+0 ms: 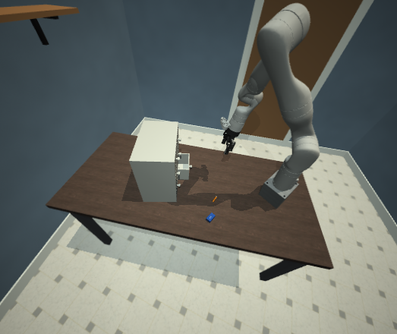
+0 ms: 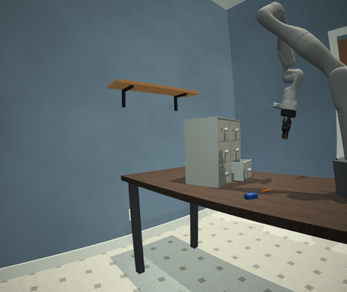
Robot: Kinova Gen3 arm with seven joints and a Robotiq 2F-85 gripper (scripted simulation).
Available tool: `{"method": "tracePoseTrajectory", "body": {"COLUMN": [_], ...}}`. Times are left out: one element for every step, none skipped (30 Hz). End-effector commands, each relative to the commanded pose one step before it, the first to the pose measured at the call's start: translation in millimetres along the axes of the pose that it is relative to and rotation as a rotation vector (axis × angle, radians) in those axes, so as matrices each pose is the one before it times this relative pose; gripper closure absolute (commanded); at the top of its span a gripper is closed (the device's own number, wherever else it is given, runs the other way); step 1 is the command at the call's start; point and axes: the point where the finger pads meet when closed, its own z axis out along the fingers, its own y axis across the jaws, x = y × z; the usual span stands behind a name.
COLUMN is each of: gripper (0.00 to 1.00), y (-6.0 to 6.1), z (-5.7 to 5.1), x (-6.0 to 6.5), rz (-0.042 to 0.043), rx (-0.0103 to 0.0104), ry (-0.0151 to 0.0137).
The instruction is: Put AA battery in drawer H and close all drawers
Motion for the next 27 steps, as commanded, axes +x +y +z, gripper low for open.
{"method": "tracePoseTrajectory", "body": {"gripper": [0.0, 0.0, 0.0, 0.0, 0.0, 0.0, 0.0, 0.0, 0.0, 0.0, 0.0, 0.0, 0.0, 0.0, 0.0, 0.0, 0.0, 0.0, 0.0, 0.0, 0.0, 0.0, 0.0, 0.0, 0.0, 0.0, 0.0], "y": [2.71, 0.09, 0.0, 0.0, 0.16, 0.23, 0.3, 0.37, 0.44, 0.42, -0.81, -0.7, -0.58, -0.46, -0.33, -0.2, -0.06, 0.08, 0.22, 0.0, 0.0, 0.36, 0.5, 0.63, 0.77, 0.81, -1.5], "z": [1.37, 0.88, 0.0, 0.0, 0.85, 0.82, 0.78, 0.74, 0.69, 0.69, 1.25, 1.22, 1.19, 1.15, 1.11, 1.07, 1.03, 0.98, 0.94, 0.0, 0.0, 0.89, 0.84, 0.78, 0.73, 0.72, 1.76], "x": [-5.27, 0.42, 0.0, 0.0, 0.36, 0.29, 0.22, 0.14, 0.05, -0.01, 0.4, 0.41, 0.41, 0.41, 0.4, 0.39, 0.37, 0.34, 0.3, 0.0, 0.0, 0.26, 0.21, 0.16, 0.1, 0.03, 0.25], "rz": [0.01965, -0.00002, 0.0, 0.0, 0.00009, 0.0002, 0.00032, 0.00044, 0.00056, 0.0006, -0.00041, -0.00036, -0.00031, -0.00025, -0.0002, -0.00015, -0.0001, -0.00006, -0.00001, 0.0, 0.0, 0.00003, 0.00007, 0.0001, 0.00013, 0.00017, 0.00034], "rx": [-0.00027, -0.00012, 0.0, 0.0, -0.00044, -0.00077, -0.00111, -0.00146, -0.00181, -0.00176, 0.00321, 0.00278, 0.00233, 0.00186, 0.00136, 0.00085, 0.00032, -0.00022, -0.00077, 0.0, 0.0, -0.00132, -0.00187, -0.00243, -0.00298, -0.00317, 0.00576], "ry": [0.01747, 0.00944, 0.0, 0.0, 0.00947, 0.00945, 0.00941, 0.00933, 0.00921, 0.00907, 0.00925, 0.00945, 0.00962, 0.00976, 0.00987, 0.00994, 0.00998, 0.00999, 0.00996, 0.0, 0.0, 0.0099, 0.00979, 0.00965, 0.00947, 0.00938, 0.01291]}}
